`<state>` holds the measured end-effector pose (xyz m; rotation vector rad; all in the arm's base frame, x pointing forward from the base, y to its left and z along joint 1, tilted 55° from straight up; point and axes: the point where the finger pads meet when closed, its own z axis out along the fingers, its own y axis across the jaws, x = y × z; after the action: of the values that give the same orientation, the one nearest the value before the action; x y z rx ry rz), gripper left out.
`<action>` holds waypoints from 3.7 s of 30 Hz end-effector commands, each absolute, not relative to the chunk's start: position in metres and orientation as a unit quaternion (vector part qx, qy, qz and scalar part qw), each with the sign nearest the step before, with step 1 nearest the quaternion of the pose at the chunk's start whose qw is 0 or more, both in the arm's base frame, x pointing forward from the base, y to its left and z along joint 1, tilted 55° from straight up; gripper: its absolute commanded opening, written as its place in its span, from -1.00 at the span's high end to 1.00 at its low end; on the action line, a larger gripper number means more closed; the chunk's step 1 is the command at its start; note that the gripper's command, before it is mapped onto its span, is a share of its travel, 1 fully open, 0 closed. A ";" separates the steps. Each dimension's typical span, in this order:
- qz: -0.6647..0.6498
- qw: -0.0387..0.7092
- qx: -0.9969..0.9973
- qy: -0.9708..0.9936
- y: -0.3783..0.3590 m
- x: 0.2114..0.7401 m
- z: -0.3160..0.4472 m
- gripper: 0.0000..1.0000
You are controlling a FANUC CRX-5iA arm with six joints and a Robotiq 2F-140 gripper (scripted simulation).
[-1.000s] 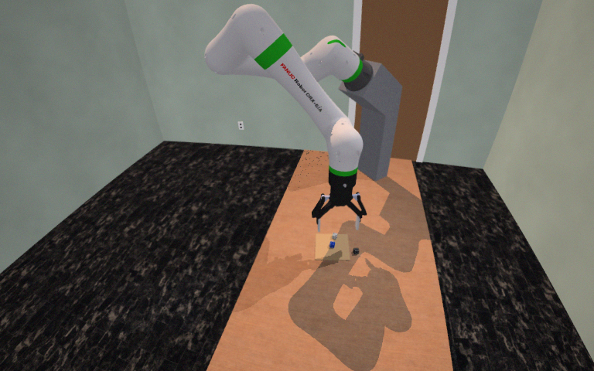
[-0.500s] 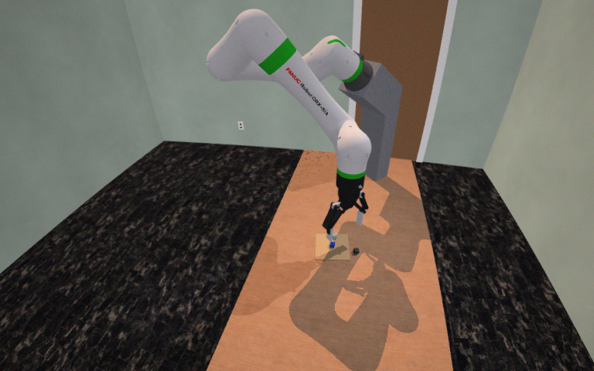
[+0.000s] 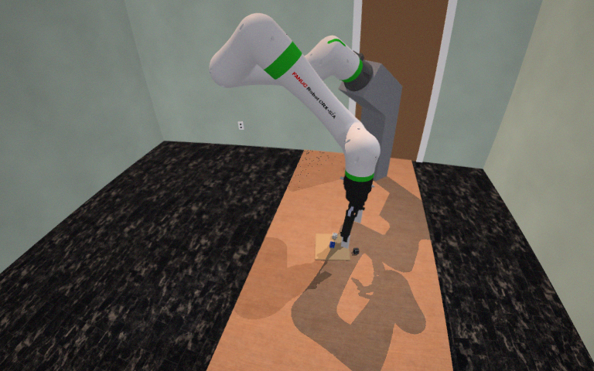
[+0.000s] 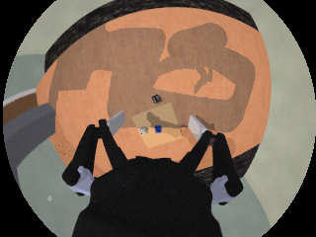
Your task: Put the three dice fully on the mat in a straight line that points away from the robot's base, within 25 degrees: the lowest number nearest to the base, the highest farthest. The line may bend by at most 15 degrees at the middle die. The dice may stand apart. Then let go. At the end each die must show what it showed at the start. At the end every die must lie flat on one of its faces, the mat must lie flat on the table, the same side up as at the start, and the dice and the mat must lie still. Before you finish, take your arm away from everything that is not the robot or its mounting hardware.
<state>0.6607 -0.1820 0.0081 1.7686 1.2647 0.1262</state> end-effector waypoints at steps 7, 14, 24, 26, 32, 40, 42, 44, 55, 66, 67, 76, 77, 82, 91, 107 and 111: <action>-0.040 0.460 0.620 0.634 -0.169 0.668 -0.003 -1.00; -0.084 0.455 0.558 0.689 -0.162 0.672 -0.010 -1.00; -0.087 0.454 0.553 0.693 -0.161 0.672 -0.010 0.57; -0.087 0.454 0.553 0.693 -0.161 0.672 -0.010 0.57; -0.087 0.454 0.553 0.693 -0.161 0.672 -0.010 0.57; -0.087 0.454 0.553 0.693 -0.161 0.672 -0.010 0.57; -0.087 0.454 0.553 0.693 -0.161 0.672 -0.010 0.57; -0.087 0.454 0.553 0.693 -0.161 0.672 -0.010 0.57; -0.087 0.454 0.553 0.693 -0.161 0.672 -0.010 0.57; -0.087 0.454 0.553 0.693 -0.163 0.674 -0.012 0.57; -0.087 0.454 0.553 0.693 -0.164 0.675 -0.012 0.57; -0.087 0.454 0.553 0.693 -0.169 0.679 -0.017 0.57; -0.087 0.454 0.553 0.693 -0.169 0.680 -0.018 0.57; -0.087 0.454 0.553 0.693 -0.174 0.684 -0.022 0.57; -0.087 0.454 0.553 0.693 -0.181 0.690 -0.028 0.57; -0.087 0.454 0.553 0.693 -0.191 0.699 -0.038 0.57; -0.087 0.454 0.553 0.693 -0.193 0.700 -0.039 0.57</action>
<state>0.6993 -0.1924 -0.0383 1.3660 1.7099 -0.2143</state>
